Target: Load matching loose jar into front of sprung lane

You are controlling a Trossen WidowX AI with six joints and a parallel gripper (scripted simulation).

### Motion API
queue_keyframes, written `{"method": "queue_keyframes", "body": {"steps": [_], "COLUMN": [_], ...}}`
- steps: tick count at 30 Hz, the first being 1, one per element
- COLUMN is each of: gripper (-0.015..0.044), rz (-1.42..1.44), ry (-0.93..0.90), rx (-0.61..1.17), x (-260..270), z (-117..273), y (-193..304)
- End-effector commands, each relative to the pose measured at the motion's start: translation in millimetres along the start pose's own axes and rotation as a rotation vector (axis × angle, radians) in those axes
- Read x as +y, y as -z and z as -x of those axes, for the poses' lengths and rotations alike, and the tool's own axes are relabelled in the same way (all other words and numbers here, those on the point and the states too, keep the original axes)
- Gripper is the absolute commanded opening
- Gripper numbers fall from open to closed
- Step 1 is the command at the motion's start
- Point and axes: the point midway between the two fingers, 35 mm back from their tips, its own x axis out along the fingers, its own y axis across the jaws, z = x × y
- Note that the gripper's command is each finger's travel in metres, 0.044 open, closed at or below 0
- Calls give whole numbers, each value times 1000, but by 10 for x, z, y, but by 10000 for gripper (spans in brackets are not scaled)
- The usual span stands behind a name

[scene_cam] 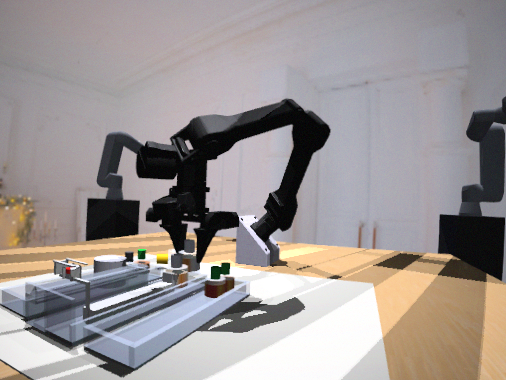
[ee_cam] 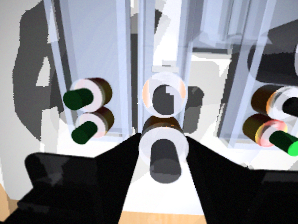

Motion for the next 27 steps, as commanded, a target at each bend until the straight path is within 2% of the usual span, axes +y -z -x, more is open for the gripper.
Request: {"method": "queue_keyframes", "body": {"steps": [1,27], "gripper": [0,0], "rz": [12,12], "ry": [-1,-1], "rx": [-26,-26], "x": [9,10], "z": [33,29], "y": [-79,-109]}}
